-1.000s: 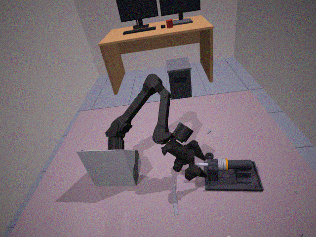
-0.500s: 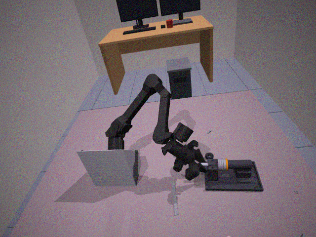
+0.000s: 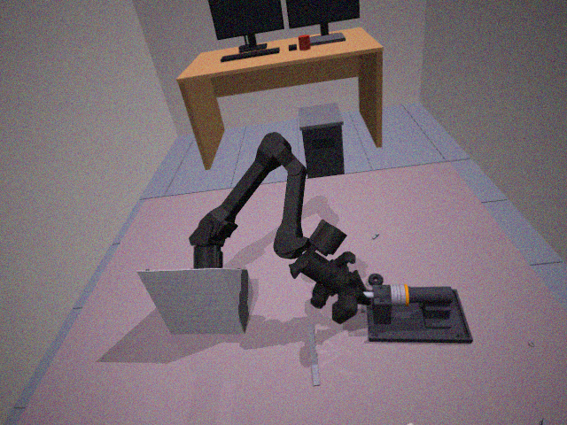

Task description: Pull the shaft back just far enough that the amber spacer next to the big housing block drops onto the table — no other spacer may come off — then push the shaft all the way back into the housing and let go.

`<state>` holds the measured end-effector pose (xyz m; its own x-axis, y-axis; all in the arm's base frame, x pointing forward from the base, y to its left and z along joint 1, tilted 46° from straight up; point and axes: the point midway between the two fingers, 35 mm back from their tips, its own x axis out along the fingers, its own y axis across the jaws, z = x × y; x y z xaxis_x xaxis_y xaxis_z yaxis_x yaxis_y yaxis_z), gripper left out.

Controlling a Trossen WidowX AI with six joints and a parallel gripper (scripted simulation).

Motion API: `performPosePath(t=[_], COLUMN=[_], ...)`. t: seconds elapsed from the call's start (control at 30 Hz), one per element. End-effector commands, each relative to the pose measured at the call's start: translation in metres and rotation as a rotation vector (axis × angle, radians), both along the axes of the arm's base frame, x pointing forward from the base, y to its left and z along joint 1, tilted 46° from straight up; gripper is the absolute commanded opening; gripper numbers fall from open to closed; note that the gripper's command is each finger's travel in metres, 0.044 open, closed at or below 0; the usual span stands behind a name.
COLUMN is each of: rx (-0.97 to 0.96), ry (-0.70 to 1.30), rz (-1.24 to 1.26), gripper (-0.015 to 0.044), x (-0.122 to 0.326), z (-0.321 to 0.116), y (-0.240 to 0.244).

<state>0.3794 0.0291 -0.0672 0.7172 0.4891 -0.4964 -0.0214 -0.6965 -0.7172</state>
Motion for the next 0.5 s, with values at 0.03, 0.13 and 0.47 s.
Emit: performPosePath(t=[0.03, 0.13, 0.47], rx=[0.002, 0.002, 0.002], ry=[0.003, 0.003, 0.004], rz=[0.0, 0.0, 0.0], gripper=[0.0, 0.0, 0.0], x=[-0.005, -0.0071, -0.014], z=[-0.0003, -0.0003, -0.0004], y=[0.0005, 0.0005, 0.0007])
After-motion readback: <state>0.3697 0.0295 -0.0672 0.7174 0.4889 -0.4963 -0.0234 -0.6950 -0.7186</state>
